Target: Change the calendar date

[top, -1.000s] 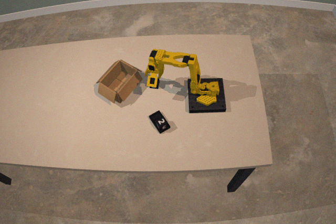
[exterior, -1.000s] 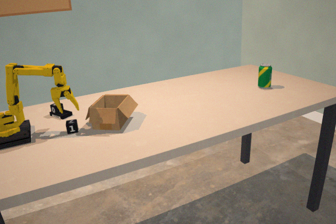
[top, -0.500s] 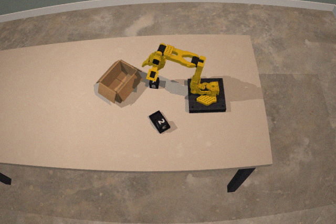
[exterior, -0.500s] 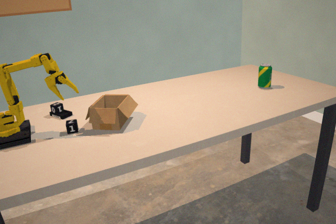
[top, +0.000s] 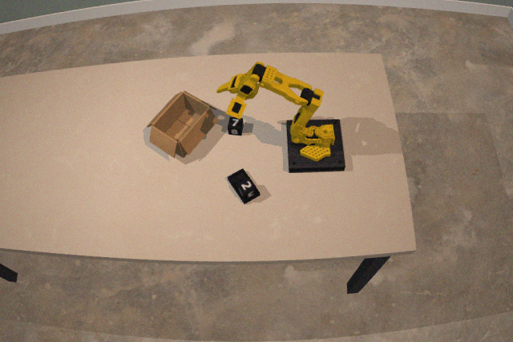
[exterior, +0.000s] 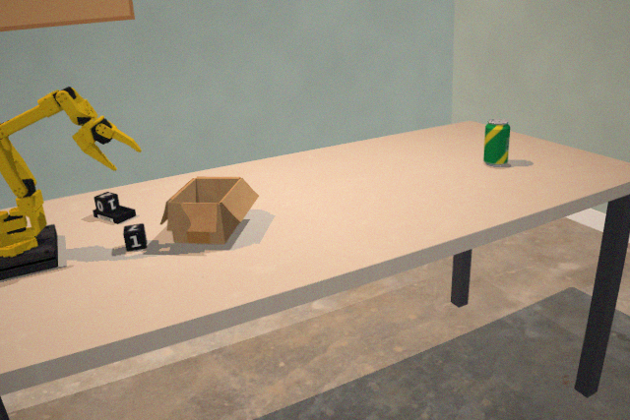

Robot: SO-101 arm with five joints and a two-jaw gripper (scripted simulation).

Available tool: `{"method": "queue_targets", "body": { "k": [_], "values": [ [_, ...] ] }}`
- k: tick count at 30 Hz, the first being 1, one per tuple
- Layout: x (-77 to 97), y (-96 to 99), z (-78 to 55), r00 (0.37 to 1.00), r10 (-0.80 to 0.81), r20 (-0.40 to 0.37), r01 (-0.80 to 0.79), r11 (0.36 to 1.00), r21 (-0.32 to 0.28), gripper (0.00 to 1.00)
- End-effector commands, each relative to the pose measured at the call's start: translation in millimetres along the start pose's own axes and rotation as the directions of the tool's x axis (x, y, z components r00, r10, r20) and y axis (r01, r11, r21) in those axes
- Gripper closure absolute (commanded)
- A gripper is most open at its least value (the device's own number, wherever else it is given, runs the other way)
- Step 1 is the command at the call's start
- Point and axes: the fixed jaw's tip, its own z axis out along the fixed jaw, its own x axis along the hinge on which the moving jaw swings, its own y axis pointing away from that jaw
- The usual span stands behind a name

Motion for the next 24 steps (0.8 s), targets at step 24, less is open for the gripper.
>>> {"method": "queue_targets", "body": {
  "k": [24],
  "values": [
    [7.5,2.4,18.3,0.996,-0.087,-0.016,0.088,0.996,0.014,0.65]
  ]
}}
